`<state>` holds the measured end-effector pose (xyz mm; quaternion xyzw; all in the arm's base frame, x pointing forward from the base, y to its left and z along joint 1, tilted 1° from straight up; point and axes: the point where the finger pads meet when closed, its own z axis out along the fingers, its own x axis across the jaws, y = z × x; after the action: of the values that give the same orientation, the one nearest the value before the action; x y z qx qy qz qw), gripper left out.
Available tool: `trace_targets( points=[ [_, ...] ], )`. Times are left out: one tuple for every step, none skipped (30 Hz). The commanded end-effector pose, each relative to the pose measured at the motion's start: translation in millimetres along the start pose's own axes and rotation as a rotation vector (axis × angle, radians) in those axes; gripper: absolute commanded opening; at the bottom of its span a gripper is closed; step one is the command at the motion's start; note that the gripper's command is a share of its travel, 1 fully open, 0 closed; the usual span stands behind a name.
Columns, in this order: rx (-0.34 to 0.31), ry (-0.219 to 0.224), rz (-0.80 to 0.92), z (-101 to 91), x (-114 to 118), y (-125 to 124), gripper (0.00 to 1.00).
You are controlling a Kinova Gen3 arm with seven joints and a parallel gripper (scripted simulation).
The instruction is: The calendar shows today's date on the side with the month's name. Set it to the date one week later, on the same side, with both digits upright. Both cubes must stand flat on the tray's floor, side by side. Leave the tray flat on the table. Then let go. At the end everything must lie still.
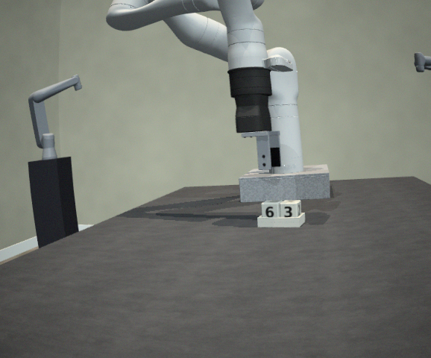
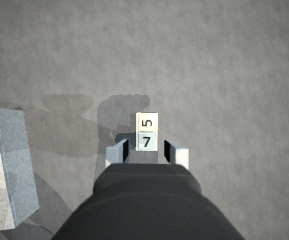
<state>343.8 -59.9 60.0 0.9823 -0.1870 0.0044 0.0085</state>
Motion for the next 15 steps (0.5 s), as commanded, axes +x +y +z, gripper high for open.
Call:
trace_targets(
  points=[
    [0.000,0.001,-0.002,-0.2,0.2,-0.1,1.00],
    [0.000,0.001,-0.002,-0.2,0.2,-0.1,1.00],
    [0.000,0.001,-0.002,-0.2,0.2,-0.1,1.00],
    [0.000,0.001,-0.002,-0.2,0.2,-0.1,0.90],
    [0.000,0.001,-0.002,-0.2,0.2,-0.1,0.90],
    [0.000,0.001,-0.002,-0.2,0.2,-0.1,0.90],
    [0.000,0.001,-0.002,-0.2,0.2,-0.1,0.90],
    [0.000,0.001,-0.002,-0.2,0.2,-0.1,0.90],
    [0.000,0.001,-0.002,-0.2,0.2,-0.1,0.90],
    [0.000,0.001,-0.002,-0.2,0.2,-0.1,0.90],
    [0.000,0.001,-0.002,-0.2,0.2,-0.1,0.90],
    [0.000,0.001,-0.002,-0.2,0.2,-0.1,0.90],
    [0.000,0.001,-0.002,-0.2,0.2,-0.1,0.90],
    [0.000,0.001,-0.002,-0.2,0.2,-0.1,0.90],
    [0.000,0.001,-0.002,-0.2,0.2,-0.1,0.90]
  ],
)
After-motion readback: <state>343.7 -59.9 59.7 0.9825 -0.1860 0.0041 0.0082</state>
